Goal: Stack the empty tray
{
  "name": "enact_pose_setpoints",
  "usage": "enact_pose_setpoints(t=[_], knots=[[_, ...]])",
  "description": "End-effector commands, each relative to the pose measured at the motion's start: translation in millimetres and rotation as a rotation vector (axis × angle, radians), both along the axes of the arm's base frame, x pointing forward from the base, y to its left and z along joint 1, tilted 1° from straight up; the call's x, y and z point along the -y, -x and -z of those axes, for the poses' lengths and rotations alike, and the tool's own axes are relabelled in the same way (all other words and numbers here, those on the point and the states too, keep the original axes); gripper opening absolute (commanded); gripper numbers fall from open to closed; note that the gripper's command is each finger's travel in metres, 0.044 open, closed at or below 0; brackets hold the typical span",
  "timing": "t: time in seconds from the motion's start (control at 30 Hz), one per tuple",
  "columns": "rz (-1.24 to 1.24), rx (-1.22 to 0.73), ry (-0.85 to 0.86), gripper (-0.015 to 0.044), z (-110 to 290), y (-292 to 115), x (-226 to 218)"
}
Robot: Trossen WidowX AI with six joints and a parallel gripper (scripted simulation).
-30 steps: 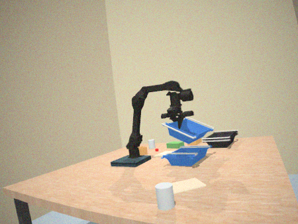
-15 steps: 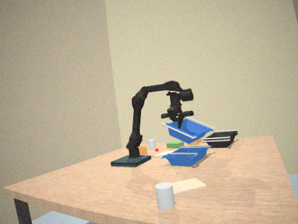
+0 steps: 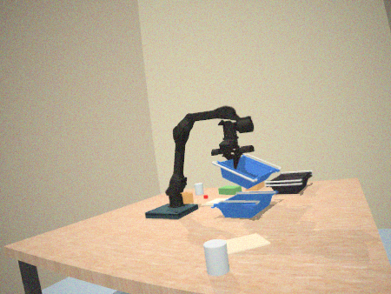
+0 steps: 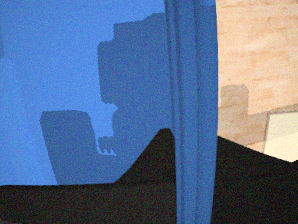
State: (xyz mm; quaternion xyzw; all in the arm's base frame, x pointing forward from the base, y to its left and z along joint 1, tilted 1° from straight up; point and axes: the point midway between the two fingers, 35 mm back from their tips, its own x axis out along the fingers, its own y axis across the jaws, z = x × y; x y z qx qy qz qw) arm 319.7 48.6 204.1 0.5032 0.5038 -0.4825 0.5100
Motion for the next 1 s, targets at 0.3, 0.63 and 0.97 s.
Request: enact_pose_setpoints(t=[0.3, 0.63, 0.97], knots=[[0.001, 0.015, 0.003, 0.0, -2, 0, 1], [0.001, 0.015, 0.003, 0.0, 10, -2, 0], [0.001, 0.015, 0.003, 0.0, 23, -3, 0]])
